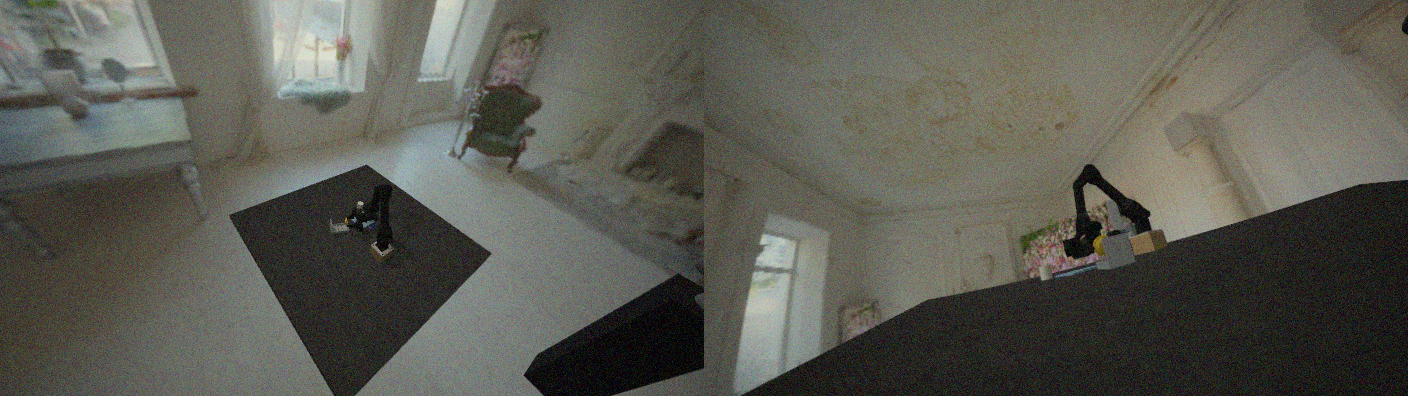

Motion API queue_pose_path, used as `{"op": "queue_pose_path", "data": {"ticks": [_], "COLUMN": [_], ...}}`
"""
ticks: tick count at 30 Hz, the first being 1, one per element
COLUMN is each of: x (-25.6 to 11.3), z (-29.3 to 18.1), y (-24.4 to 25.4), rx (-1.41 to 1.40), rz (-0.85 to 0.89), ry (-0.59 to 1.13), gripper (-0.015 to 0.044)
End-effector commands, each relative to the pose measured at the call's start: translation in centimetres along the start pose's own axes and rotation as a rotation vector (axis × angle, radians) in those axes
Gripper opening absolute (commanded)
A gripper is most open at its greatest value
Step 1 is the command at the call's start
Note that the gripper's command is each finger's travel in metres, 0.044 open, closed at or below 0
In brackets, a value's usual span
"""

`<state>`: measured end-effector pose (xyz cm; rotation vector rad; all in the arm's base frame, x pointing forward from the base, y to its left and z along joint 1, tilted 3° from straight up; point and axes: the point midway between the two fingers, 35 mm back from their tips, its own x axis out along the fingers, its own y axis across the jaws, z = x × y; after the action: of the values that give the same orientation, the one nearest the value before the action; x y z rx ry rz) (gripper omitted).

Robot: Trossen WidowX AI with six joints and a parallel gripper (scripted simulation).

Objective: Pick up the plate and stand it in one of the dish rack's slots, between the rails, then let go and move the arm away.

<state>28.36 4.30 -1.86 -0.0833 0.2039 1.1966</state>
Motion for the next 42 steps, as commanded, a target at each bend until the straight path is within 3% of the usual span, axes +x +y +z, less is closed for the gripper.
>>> {"op": "queue_pose_path", "data": {"ticks": [1, 34, 42], "x": [0.3, 2.3, 2.3], "z": [0.1, -1.0, -1.0], "y": [0.1, 0.2, 0.2], "rx": [0.002, -0.001, -0.005], "rz": [0.001, 0.002, 0.001], "ry": [-0.003, 0.000, 0.001], "gripper": [0.0000, 0.0000, 0.0210]}}
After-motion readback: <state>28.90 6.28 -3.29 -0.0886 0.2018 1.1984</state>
